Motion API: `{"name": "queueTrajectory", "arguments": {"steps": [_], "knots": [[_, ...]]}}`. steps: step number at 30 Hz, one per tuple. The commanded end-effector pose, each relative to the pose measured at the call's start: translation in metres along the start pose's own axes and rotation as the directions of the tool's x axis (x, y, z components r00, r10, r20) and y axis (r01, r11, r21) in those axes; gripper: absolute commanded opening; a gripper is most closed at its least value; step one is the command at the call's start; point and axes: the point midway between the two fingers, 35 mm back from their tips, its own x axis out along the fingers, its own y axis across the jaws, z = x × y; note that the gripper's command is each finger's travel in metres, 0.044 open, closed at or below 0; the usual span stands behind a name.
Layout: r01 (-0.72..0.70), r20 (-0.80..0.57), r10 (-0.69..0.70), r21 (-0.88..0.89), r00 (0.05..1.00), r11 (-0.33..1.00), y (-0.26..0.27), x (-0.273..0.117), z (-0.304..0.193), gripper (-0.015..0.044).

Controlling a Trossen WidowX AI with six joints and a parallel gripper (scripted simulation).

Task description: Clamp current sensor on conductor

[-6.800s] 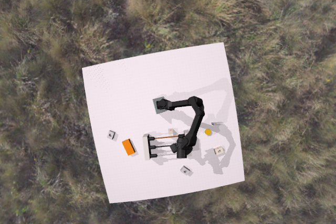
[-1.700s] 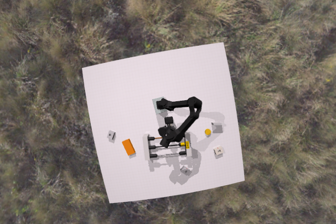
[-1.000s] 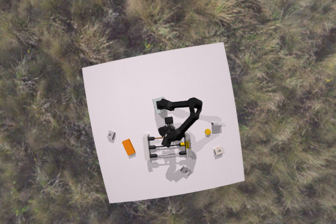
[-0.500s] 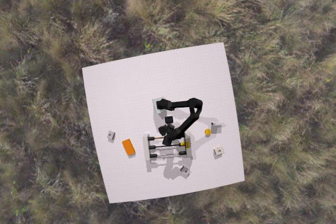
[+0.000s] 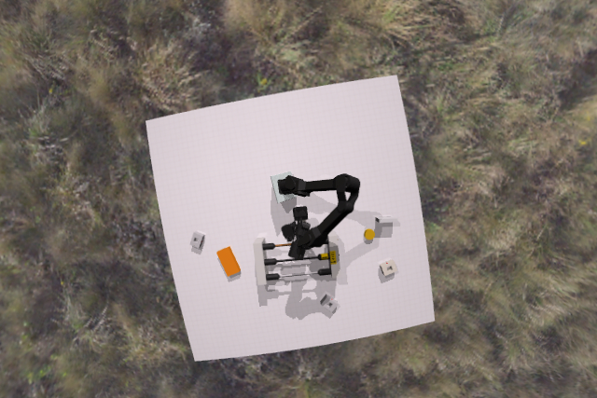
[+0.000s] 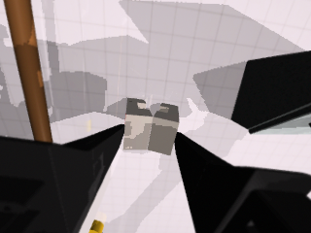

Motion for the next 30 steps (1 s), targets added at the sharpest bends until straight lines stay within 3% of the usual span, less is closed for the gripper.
{"name": "queueTrajectory", "arguments": {"steps": [1, 8, 24, 30], "knots": [[-0.002, 0.001, 0.002, -0.003, 1.0, 1.0, 0.001, -0.001, 0.0, 0.0174], [-0.003, 0.006, 0.003, 0.001, 1.0, 1.0, 0.005, -0.026, 0.002, 0.0], [0.002, -0.001, -0.002, 0.007, 1.0, 1.0, 0.006, -0.099, 0.001, 0.0], [0.002, -0.002, -0.002, 0.007, 1.0, 1.0, 0.009, -0.106, -0.001, 0.0]]}}
